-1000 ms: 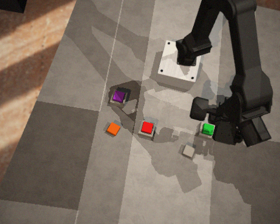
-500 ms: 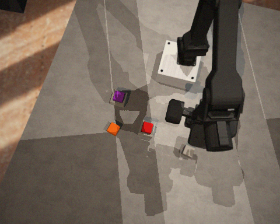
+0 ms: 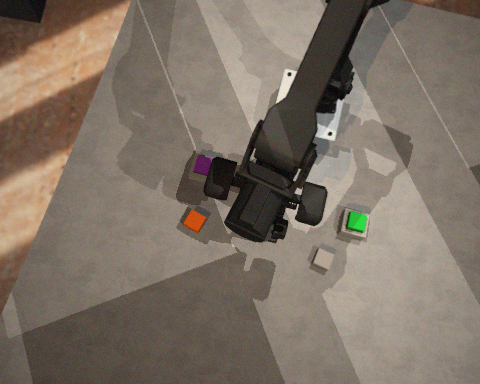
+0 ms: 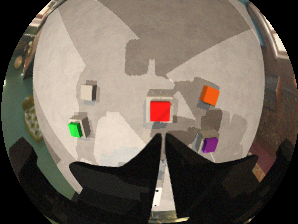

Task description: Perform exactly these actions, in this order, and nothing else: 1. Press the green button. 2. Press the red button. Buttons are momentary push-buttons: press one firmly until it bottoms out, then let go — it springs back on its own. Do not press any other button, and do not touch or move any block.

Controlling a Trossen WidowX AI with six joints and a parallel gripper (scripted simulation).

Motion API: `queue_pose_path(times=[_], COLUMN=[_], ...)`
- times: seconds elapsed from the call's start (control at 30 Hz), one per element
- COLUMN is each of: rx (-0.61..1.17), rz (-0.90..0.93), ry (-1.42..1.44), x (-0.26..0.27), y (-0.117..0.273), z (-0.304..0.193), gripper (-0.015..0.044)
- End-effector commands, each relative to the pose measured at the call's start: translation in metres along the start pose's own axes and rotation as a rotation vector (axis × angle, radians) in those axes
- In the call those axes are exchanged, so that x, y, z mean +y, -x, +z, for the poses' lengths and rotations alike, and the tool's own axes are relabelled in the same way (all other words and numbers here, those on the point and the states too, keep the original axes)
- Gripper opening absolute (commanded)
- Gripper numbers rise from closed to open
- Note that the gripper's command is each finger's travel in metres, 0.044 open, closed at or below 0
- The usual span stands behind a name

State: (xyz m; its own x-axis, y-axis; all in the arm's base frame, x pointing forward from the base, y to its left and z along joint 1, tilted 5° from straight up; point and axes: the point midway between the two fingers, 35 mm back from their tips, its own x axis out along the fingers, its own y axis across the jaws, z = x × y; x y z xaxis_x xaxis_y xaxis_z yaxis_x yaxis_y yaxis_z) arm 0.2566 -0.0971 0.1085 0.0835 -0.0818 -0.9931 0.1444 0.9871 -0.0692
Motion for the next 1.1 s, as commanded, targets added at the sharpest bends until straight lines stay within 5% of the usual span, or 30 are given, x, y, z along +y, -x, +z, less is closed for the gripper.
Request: queue_pose_path(times=[0.0, 1.07], rx=[0.009, 0.009], rz=[0.005, 0.005], ry=[0.008, 0.008], x=[-0.002, -0.002], y=[-0.036, -0.092], z=[-0.001, -0.003], gripper=[0.002, 0.002])
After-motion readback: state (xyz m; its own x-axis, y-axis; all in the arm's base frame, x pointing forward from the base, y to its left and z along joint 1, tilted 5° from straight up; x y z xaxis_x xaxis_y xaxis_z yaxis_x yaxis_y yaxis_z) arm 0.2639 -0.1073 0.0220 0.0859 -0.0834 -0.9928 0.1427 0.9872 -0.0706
